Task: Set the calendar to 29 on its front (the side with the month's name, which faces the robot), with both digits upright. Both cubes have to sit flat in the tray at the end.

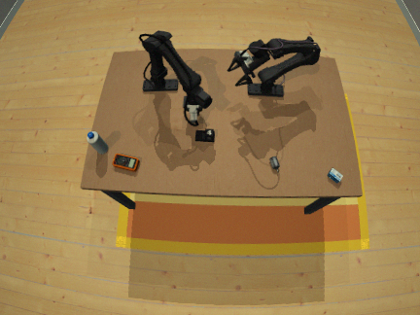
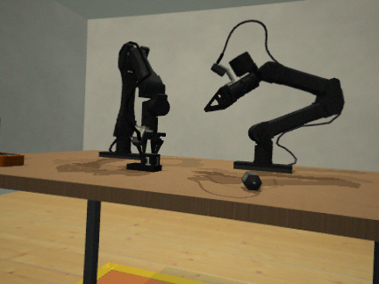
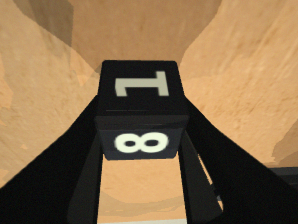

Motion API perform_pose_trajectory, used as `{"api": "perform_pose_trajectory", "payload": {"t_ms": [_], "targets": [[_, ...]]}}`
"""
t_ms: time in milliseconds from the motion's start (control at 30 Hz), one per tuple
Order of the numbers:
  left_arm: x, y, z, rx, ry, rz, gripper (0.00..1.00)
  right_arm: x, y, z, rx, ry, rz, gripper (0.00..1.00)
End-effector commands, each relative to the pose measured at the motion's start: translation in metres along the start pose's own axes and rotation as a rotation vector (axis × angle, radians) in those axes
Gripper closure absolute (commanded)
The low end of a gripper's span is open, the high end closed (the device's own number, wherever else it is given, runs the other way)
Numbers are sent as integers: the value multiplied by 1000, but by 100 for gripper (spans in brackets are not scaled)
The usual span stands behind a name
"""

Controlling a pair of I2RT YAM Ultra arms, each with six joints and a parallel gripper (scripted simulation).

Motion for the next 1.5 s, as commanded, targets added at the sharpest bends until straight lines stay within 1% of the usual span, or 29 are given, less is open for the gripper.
{"api": "perform_pose_trajectory", "payload": {"t_ms": [0, 33, 67, 167, 200, 333, 400, 500, 667, 800, 900, 967, 1100, 1267, 1333, 1467], "targets": [[2, -1, 0, -4, 2, -30, 0, -1, -3, 0, 20, -6, -25, 88], [2, -1, 0, -4, 2, -30, 0, -1, -3, 0, 20, -6, -25, 99], [2, -1, 0, -4, 2, -30, 0, -1, -3, 0, 20, -6, -25, 100], [2, -1, 0, -4, 2, -30, 0, -2, -10, -1, 8, -6, -16, 66], [2, -1, 0, -4, 2, -30, 0, 0, -17, 1, 17, -6, -23, 65], [2, -1, 0, -4, 2, -30, 0, -1, -47, 1, 17, -7, -23, 65], [2, -1, 0, -4, 2, -30, 0, -1, -47, 1, 17, -7, -23, 65], [2, -1, 0, -4, 2, -30, 0, -1, -65, 0, 17, -7, -23, 65], [1, -1, 0, -4, -6, -26, 0, -2, -67, 0, -1, -29, -19, 65], [-6, 2, 8, 99, -92, 35, 0, 9, -68, 2, -11, -34, 3, 65], [-6, 4, 14, 214, -183, 56, 0, 28, -75, 9, -7, -35, 4, 65], [-6, 4, 14, 214, -183, 56, 0, 28, -75, 9, -7, -35, 4, 65], [-3, 4, 24, 393, -297, 43, 0, 56, -82, 18, 3, -30, 2, 65], [-2, 4, 31, 539, -366, 9, 0, 79, -87, 24, 16, -21, -1, 65], [0, 5, 28, 559, -369, -8, 0, 84, -88, 25, 20, -17, -3, 65], [5, 7, 14, 547, -342, -51, 0, 94, -89, 27, 27, -8, -10, 65]]}}
Point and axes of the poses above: on each arm, the point where the finger pads meet when closed, its own y axis out along the fingers, its own z axis across the jaws, x = y × z, the point moved 7 cm from there along -y, back along the fingers, and after that the axes turned 4 degrees about y, right-handed, at the moved point
